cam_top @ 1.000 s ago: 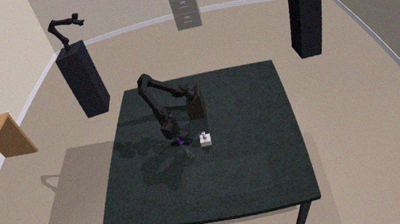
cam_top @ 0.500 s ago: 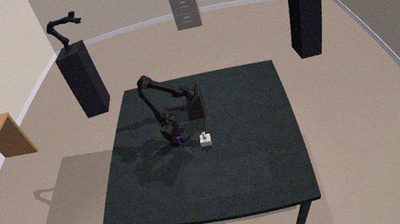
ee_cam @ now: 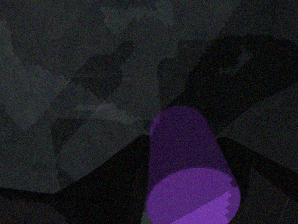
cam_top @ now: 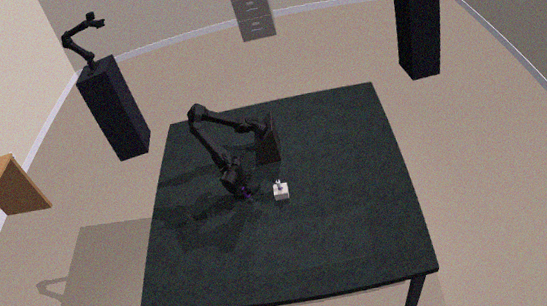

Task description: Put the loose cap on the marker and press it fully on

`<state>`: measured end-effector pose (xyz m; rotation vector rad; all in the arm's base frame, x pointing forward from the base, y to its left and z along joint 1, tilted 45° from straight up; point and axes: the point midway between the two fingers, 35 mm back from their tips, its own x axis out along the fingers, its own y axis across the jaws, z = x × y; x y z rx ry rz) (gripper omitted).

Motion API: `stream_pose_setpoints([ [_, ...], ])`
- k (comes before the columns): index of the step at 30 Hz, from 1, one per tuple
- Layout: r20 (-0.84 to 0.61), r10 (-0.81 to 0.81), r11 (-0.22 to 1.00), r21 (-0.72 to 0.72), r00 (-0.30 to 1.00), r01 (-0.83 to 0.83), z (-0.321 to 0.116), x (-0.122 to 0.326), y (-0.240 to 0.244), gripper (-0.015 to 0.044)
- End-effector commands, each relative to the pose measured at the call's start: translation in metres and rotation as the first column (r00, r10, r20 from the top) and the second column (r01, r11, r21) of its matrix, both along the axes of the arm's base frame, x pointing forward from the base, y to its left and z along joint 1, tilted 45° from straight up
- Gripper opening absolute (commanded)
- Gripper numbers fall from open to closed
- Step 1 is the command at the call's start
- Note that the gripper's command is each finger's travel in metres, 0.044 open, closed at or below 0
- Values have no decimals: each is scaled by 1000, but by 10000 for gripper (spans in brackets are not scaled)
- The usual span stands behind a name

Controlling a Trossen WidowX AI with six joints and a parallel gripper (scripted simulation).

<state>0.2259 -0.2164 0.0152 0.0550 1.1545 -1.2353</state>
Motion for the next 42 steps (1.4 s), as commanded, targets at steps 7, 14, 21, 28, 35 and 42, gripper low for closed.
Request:
stream_pose_setpoints([
  [7,-3,3,1000,8,1000,-3,11,3,12,0],
  [14,-2,3,1000,9,1000,-3,23,6,24,0],
  [21,-2,4,1000,9,1000,-4,36,8,36,0],
  [28,-2,4,1000,8,1000,-4,42,8,42,0],
  [35,3,8,1000,23,1000,-8,34,22,60,0],
  [42,6,10,999,36,1000,-10,24,36,80,0],
])
